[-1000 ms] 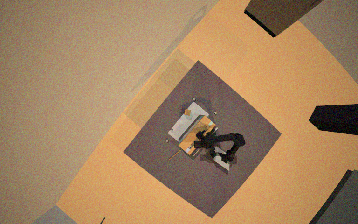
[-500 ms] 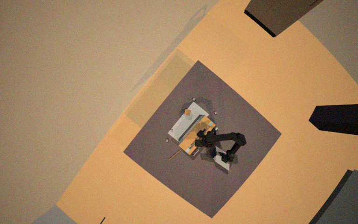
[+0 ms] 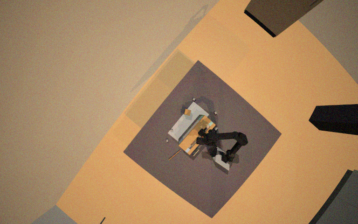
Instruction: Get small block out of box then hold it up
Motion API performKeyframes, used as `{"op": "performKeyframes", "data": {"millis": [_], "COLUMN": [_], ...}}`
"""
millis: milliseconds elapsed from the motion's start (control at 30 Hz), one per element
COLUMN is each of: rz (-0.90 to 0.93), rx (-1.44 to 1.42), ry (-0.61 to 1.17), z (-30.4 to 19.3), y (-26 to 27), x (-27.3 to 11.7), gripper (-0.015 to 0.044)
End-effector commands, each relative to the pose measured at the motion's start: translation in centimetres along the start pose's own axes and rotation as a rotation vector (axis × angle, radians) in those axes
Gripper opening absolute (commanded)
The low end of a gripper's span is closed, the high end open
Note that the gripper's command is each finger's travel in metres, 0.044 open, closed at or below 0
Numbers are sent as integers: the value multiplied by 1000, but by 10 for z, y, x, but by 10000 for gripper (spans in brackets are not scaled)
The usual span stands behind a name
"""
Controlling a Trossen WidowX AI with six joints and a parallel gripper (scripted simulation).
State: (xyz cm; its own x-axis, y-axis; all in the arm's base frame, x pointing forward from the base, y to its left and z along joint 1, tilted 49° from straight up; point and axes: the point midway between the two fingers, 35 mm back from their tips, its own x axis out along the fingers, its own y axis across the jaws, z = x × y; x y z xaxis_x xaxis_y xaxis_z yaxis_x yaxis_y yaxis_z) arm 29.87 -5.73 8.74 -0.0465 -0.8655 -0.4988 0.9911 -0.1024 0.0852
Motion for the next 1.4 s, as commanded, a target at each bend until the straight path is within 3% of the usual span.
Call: {"op": "performKeyframes", "data": {"millis": [0,1000,1233,1367], "rz": [4,4,36,39], "rx": [7,7,-83,-95], "ry": [-2,-4,8,8], "z": [10,64,68,69], "y": [1,1,0,-1], "x": [1,12,-42,-49], "gripper": [400,400,400,400]}}
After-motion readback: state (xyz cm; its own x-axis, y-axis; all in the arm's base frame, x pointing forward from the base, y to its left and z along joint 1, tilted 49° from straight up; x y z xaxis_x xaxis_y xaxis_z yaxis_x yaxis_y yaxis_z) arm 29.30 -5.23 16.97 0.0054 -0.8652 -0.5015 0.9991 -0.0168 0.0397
